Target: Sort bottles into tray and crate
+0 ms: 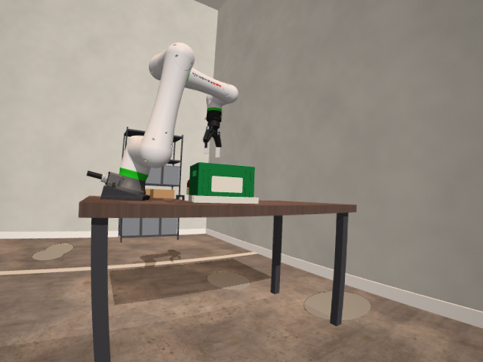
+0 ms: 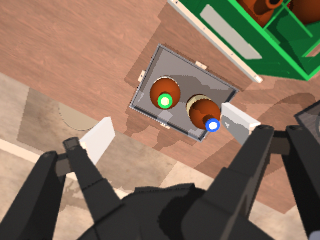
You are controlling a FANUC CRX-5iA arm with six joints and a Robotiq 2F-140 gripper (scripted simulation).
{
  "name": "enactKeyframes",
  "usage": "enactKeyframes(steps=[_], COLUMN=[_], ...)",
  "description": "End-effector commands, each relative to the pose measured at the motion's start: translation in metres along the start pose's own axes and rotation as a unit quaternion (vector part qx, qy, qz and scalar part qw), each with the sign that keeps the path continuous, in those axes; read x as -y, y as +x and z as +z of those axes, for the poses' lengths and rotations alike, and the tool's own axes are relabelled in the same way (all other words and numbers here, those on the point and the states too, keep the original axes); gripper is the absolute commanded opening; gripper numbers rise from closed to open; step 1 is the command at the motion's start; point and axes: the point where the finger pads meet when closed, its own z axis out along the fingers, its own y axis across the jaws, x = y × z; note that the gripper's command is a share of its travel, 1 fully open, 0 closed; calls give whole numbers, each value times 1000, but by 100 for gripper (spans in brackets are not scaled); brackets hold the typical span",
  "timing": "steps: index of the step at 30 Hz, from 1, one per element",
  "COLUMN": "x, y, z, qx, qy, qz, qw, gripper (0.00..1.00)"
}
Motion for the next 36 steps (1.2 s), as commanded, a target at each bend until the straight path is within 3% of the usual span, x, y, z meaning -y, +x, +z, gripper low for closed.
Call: enactKeyframes(steps=[1,7,36], x=[0,0,0], y=[0,0,0], z=[-9,-22,-20], qx=[0,0,0], qy=[0,0,0], qz=[0,0,0], qw=[1000,1000,1000], gripper=[100,100,100])
